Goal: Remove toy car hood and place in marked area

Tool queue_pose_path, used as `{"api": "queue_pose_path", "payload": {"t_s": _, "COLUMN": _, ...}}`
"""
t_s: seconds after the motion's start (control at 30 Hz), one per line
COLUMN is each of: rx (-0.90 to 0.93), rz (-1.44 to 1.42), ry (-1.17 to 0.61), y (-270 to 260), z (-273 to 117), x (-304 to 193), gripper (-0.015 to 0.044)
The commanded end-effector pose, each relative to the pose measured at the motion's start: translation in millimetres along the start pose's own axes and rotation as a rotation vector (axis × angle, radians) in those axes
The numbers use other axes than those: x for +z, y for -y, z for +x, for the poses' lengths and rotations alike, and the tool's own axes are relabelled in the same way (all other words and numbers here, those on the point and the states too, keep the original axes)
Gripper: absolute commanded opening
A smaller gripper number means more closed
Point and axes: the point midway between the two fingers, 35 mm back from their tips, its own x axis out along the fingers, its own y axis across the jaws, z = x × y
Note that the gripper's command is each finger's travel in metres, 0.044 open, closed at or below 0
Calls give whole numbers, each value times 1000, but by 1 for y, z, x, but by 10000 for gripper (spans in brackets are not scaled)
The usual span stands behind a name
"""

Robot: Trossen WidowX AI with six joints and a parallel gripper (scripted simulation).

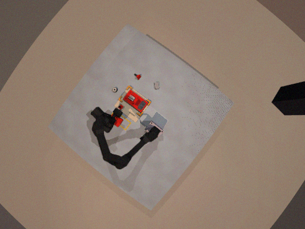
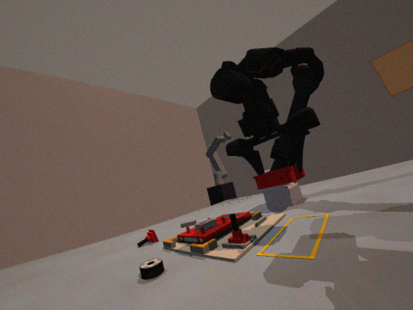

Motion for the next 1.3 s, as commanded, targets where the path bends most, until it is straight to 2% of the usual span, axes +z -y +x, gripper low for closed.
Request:
{"api": "queue_pose_path", "payload": {"t_s": 0.0, "rx": 4, "rz": 5, "ry": -3, "y": -2, "z": 3, "x": -2, "gripper": 0}}
{"api": "queue_pose_path", "payload": {"t_s": 1.27, "rx": 3, "rz": 4, "ry": -2, "y": -2, "z": 39, "x": 0, "gripper": 0}}
